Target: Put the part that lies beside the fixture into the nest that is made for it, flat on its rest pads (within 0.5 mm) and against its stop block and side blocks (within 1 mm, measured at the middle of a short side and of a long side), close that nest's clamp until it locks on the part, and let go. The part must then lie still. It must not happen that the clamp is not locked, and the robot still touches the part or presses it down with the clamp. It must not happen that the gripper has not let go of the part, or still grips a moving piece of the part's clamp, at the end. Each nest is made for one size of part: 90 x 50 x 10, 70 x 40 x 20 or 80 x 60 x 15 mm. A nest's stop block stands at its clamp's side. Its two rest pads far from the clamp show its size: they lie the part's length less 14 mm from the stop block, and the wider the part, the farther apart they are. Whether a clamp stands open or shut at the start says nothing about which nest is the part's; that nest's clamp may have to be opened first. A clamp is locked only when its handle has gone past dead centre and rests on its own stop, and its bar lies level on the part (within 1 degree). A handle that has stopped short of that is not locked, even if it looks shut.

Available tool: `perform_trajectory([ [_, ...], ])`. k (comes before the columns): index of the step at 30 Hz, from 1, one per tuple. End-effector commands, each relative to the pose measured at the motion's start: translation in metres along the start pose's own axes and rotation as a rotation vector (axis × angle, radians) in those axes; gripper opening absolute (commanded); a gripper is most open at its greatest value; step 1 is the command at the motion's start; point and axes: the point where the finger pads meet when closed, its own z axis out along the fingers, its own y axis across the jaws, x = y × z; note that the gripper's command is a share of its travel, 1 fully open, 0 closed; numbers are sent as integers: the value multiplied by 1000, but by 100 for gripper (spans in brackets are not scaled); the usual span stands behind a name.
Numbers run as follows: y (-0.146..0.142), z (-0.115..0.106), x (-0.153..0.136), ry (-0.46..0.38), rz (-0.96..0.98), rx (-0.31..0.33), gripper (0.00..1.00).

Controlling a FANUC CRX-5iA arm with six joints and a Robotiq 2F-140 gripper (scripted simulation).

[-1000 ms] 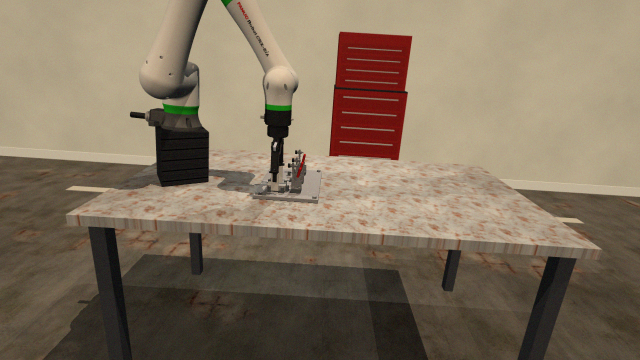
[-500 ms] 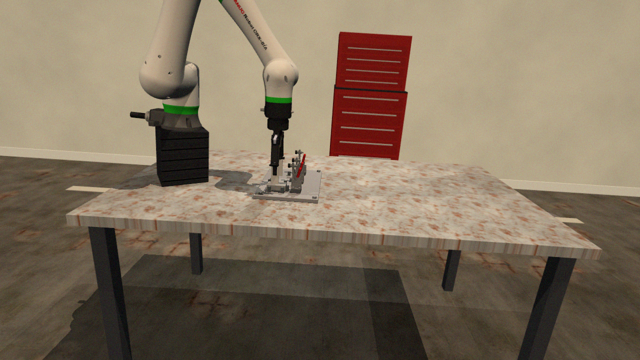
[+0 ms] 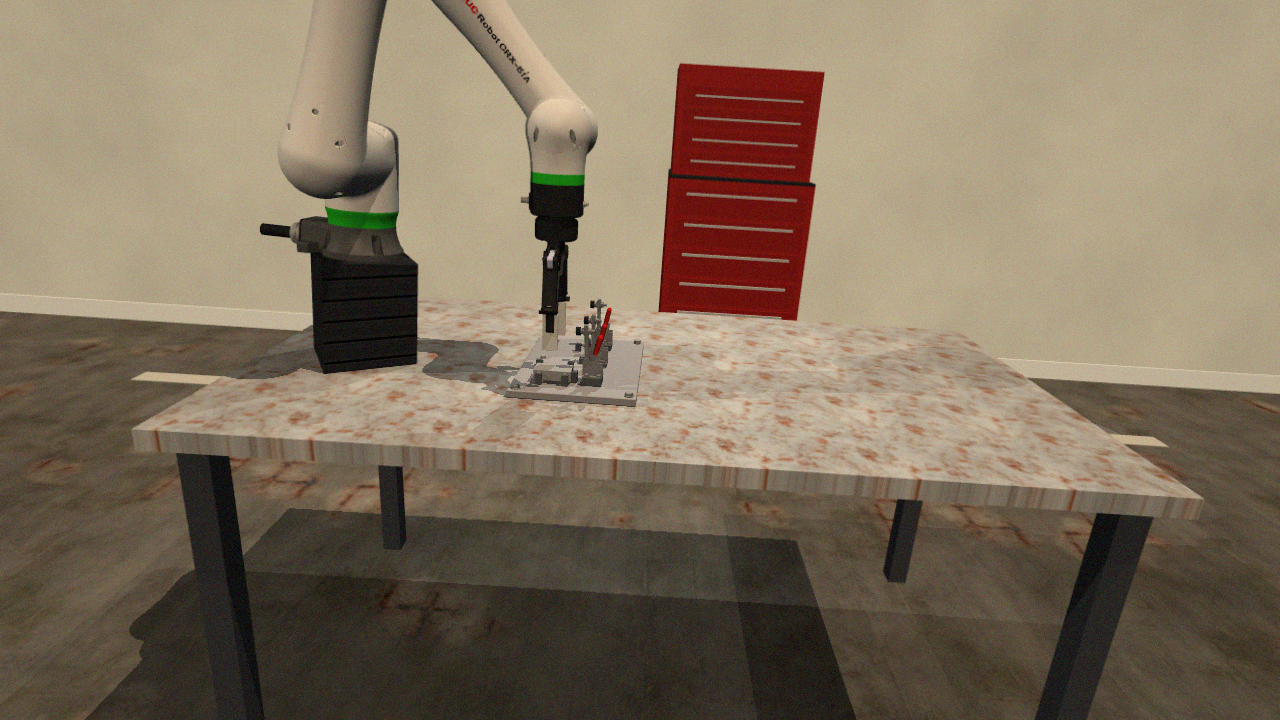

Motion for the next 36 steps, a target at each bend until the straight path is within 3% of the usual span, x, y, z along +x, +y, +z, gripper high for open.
perform_trajectory([
  [1,0,-1,0,0,0,0,58],
  [14,0,-1,0,0,0,0,58],
  [15,0,-1,0,0,0,0,28],
  [19,0,-6,0,0,0,0,28],
  [29,0,-69,0,0,0,0,28],
  [31,0,-69,0,0,0,0,28],
  [36,0,-95,0,0,0,0,28],
])
